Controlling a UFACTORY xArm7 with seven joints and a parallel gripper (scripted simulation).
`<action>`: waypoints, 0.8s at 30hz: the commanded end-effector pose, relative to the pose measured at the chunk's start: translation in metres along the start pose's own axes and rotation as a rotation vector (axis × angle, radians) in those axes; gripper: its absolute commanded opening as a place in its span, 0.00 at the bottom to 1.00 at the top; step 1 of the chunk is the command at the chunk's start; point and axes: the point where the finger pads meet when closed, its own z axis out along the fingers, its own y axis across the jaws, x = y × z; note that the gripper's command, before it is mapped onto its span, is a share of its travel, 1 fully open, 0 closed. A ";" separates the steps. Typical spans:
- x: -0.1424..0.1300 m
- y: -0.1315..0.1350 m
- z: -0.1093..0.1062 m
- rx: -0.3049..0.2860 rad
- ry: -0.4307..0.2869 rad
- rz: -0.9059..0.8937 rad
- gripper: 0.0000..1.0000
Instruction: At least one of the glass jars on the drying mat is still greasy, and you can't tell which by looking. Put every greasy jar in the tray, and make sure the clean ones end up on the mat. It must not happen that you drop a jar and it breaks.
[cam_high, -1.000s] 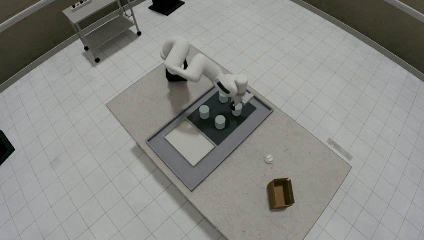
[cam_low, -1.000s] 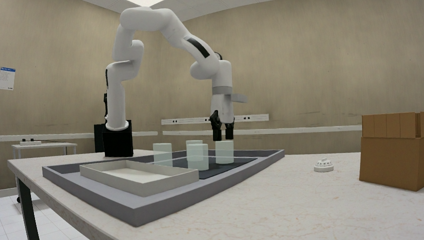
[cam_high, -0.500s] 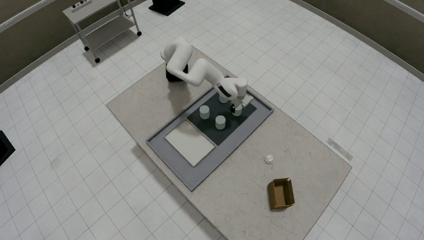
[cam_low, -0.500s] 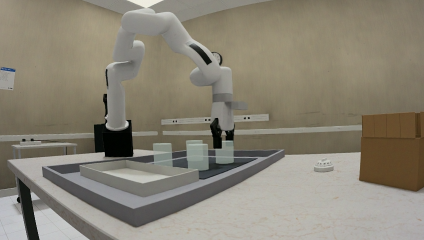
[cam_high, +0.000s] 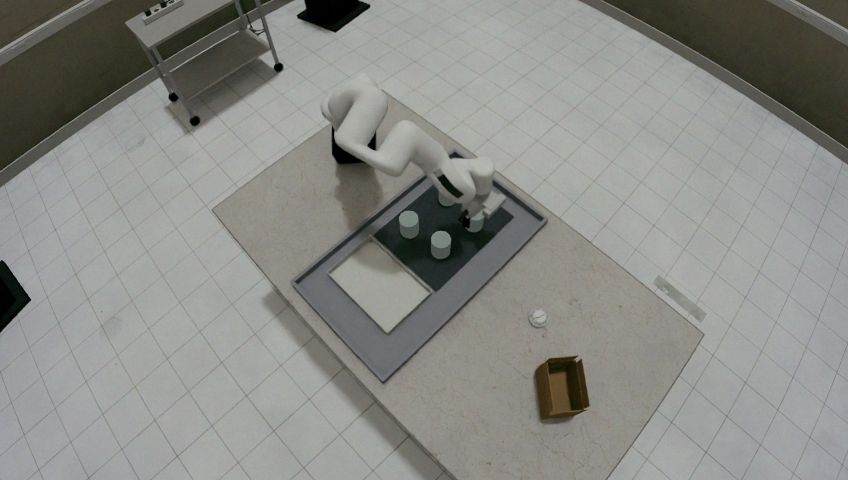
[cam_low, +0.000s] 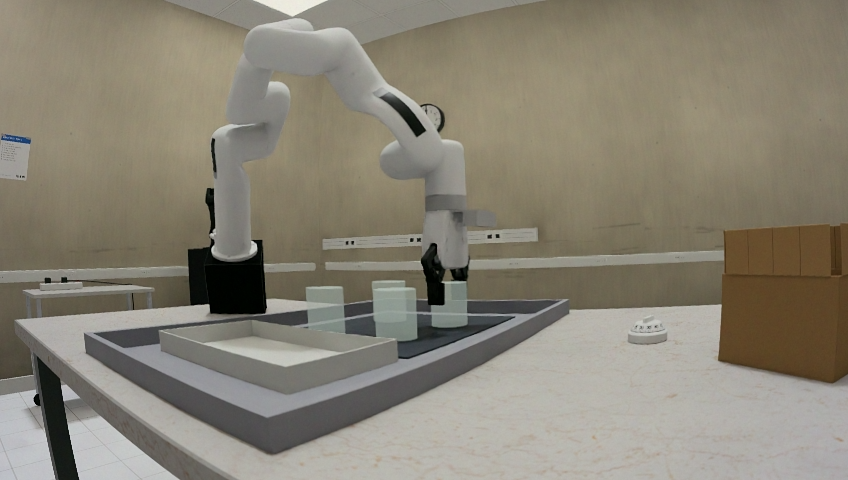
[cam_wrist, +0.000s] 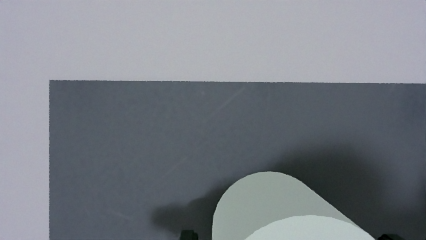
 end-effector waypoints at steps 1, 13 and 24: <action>0.001 -0.001 -0.001 0.001 0.003 0.000 0.93; 0.001 -0.001 -0.001 0.001 0.003 0.000 0.90; 0.001 -0.001 -0.001 0.001 0.003 0.000 0.90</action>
